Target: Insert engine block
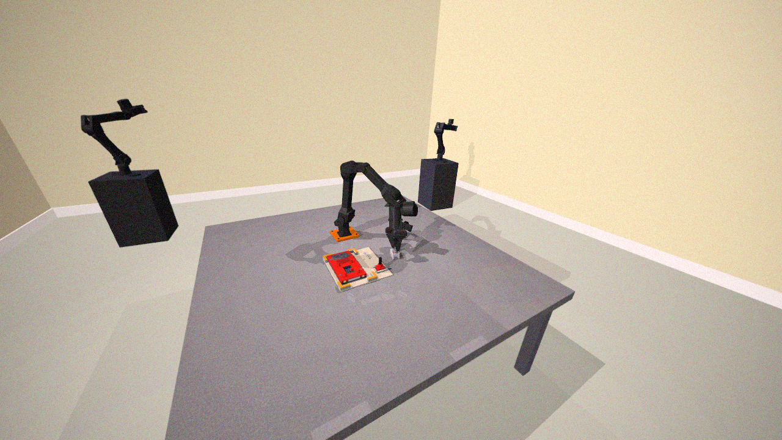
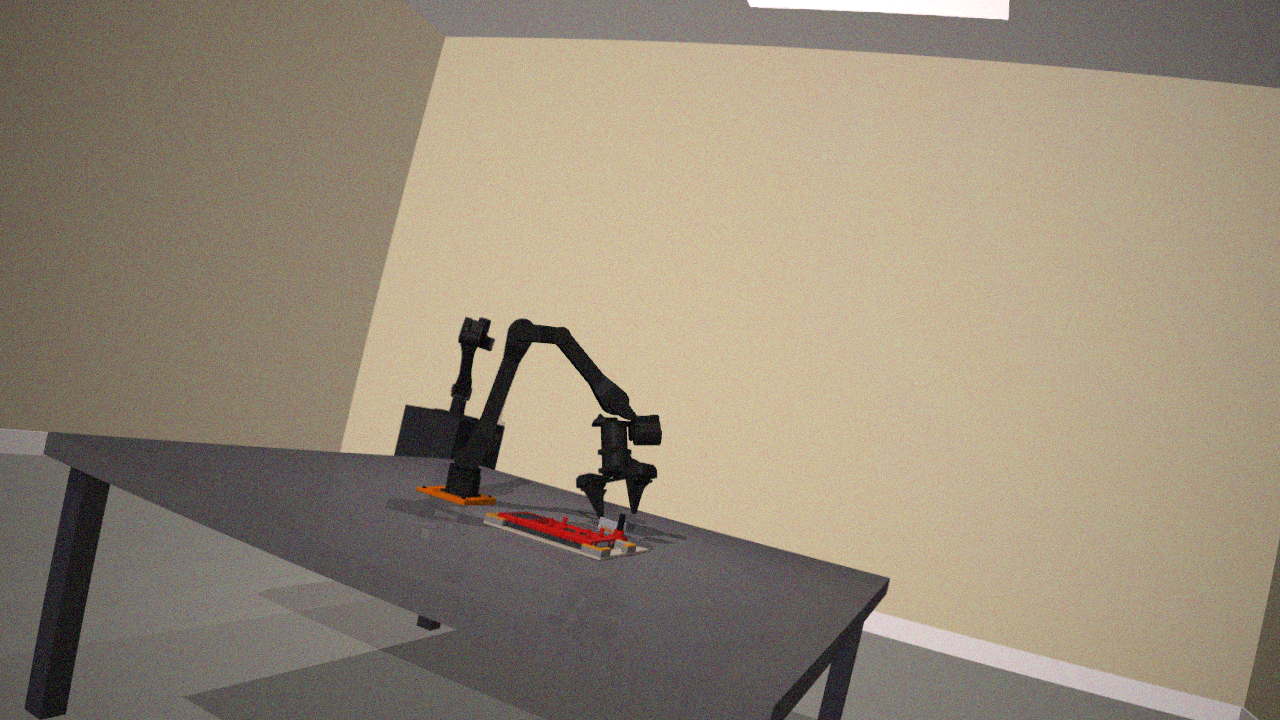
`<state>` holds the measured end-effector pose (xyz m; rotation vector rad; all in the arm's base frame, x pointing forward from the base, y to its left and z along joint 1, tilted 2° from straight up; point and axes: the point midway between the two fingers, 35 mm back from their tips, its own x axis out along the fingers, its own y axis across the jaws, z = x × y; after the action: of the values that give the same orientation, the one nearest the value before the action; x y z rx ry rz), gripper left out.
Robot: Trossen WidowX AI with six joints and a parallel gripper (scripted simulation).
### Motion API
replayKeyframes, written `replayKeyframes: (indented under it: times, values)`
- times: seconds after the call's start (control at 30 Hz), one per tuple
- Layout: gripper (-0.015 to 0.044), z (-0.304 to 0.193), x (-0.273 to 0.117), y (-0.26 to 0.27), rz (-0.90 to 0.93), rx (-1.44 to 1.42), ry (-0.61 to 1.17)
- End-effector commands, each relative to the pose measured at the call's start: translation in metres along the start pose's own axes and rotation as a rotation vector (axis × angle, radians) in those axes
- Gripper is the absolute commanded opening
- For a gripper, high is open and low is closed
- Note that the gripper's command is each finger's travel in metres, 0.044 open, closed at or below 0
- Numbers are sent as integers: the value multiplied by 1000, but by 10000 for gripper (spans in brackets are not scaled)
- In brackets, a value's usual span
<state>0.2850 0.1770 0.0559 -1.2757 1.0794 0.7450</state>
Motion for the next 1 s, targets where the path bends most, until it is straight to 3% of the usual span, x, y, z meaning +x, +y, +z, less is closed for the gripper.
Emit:
replayKeyframes:
  times: [0.0, 0.97]
  values:
    - [440, 1, -1, -2, 31, -133, -5]
    - [440, -2, -11, -12, 223, -1081, -151]
